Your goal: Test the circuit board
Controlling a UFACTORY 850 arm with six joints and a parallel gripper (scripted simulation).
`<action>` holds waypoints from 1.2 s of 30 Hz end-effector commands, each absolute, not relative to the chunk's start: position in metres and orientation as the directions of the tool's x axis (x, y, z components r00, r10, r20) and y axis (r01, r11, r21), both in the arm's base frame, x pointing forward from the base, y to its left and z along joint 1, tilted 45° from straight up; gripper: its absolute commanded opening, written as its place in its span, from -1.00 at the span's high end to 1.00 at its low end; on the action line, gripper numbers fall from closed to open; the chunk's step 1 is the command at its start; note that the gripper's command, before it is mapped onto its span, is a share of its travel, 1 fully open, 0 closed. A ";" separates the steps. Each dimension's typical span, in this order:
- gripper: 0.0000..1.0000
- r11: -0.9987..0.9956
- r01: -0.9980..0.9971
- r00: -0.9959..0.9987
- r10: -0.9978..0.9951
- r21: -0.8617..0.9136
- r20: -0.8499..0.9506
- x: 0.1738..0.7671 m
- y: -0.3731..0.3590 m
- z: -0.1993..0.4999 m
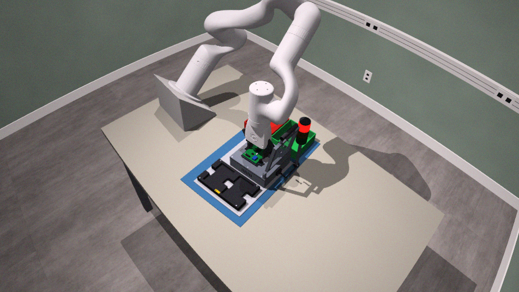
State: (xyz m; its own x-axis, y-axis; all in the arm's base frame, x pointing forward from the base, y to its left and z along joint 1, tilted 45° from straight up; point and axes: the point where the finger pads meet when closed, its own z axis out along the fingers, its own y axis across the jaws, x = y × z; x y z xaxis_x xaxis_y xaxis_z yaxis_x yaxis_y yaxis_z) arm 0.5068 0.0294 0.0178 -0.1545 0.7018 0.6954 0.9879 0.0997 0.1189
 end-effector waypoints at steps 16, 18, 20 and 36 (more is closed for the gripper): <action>-0.58 0.099 0.988 -0.155 0.702 0.120 0.695 0.507 0.029 0.018; -0.58 0.099 0.988 -0.155 0.702 0.120 0.695 0.507 0.029 0.018; -0.58 0.099 0.988 -0.155 0.702 0.120 0.695 0.507 0.029 0.018; -0.58 0.099 0.988 -0.155 0.702 0.120 0.695 0.507 0.029 0.018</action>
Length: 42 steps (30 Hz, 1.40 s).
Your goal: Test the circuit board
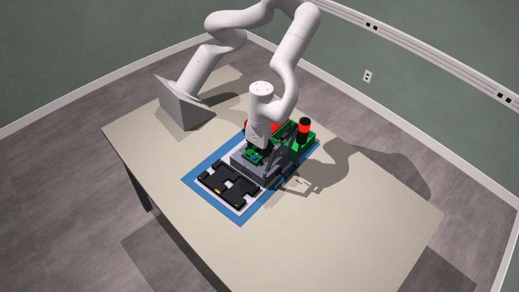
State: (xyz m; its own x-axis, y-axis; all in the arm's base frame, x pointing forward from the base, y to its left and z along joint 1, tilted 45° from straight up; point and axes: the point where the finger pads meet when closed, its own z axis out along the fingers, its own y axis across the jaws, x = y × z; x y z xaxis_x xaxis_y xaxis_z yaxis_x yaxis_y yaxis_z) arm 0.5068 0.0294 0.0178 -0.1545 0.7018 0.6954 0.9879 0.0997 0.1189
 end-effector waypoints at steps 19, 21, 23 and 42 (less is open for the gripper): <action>-0.58 0.099 0.988 -0.155 0.702 0.120 0.695 0.507 0.026 0.021; -0.58 0.099 0.988 -0.155 0.702 0.120 0.695 0.507 0.026 0.021; -0.58 0.099 0.988 -0.155 0.702 0.120 0.695 0.507 0.026 0.021; -0.58 0.099 0.988 -0.155 0.702 0.120 0.695 0.507 0.023 0.024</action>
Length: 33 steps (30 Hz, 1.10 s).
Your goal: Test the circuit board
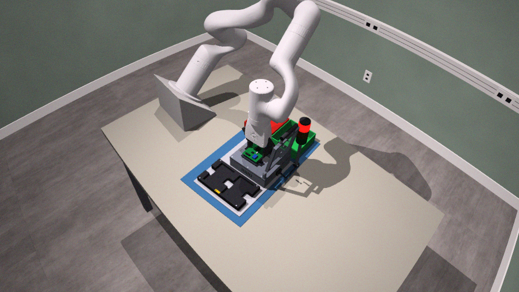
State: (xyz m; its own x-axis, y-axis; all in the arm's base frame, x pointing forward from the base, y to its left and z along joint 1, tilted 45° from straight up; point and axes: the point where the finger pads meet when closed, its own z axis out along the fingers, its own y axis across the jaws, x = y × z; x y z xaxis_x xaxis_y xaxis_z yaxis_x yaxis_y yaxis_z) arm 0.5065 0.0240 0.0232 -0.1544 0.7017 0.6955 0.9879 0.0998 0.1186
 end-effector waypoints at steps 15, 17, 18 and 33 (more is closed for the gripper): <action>-0.58 0.099 0.988 -0.155 0.702 0.120 0.695 0.507 0.021 0.027; -0.58 0.099 0.988 -0.155 0.702 0.120 0.695 0.507 0.020 0.027; -0.58 0.099 0.988 -0.155 0.702 0.120 0.695 0.507 0.020 0.027; -0.58 0.099 0.988 -0.155 0.702 0.120 0.695 0.507 0.018 0.029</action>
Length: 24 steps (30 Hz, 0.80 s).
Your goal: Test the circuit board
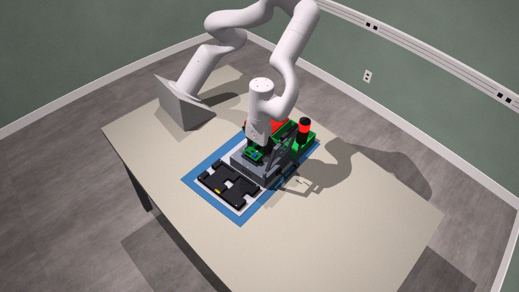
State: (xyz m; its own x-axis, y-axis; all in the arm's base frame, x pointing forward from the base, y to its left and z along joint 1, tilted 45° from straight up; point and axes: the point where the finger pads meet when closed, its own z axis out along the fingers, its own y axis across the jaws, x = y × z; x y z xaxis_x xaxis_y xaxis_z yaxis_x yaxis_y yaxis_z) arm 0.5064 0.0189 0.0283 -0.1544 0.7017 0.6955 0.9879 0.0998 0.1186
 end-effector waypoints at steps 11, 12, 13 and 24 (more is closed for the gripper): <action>-0.58 0.099 0.988 -0.155 0.702 0.120 0.695 0.507 0.016 0.031; -0.58 0.099 0.988 -0.155 0.702 0.120 0.695 0.507 0.016 0.031; -0.58 0.099 0.988 -0.155 0.702 0.120 0.695 0.507 0.016 0.031; -0.58 0.099 0.988 -0.155 0.702 0.120 0.695 0.507 0.015 0.033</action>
